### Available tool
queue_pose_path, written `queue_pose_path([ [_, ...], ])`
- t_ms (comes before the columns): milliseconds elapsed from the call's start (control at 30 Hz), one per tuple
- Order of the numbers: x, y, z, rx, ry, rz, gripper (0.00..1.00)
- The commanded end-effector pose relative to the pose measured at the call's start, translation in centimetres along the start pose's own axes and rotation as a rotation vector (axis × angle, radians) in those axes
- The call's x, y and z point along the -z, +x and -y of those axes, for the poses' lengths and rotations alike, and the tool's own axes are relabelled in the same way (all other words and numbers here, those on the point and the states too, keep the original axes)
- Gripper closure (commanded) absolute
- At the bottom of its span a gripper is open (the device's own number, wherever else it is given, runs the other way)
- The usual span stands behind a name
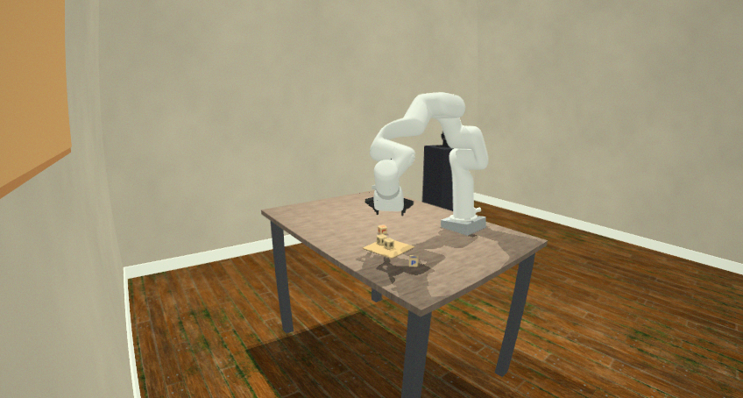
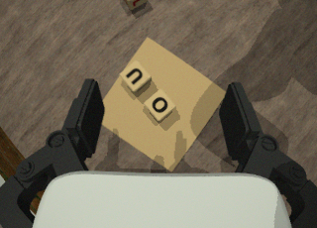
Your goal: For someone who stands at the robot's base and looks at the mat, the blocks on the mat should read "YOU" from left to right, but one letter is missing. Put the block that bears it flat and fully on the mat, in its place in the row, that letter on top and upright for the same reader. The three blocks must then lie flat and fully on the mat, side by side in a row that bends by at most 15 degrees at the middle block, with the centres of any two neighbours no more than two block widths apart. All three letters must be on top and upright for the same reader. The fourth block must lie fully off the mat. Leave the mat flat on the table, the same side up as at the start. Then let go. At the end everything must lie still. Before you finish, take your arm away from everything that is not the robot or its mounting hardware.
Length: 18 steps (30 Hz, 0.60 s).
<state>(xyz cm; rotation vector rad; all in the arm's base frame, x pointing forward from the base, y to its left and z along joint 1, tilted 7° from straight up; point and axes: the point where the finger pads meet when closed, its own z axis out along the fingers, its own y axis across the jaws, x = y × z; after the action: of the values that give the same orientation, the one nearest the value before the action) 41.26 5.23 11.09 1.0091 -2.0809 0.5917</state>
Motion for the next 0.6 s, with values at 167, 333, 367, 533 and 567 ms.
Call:
queue_pose_path([
  [167, 0.2, 0.0, 0.1, -0.002, 0.001, 0.004, 0.00],
  [333, 0.2, 0.0, 0.1, -0.002, 0.001, 0.004, 0.00],
  [367, 0.2, 0.0, 0.1, -0.002, 0.001, 0.004, 0.00],
  [533, -0.8, 1.0, 1.3, -0.002, 0.001, 0.003, 0.00],
  [567, -1.4, 1.5, 1.9, -0.001, 0.001, 0.003, 0.00],
])
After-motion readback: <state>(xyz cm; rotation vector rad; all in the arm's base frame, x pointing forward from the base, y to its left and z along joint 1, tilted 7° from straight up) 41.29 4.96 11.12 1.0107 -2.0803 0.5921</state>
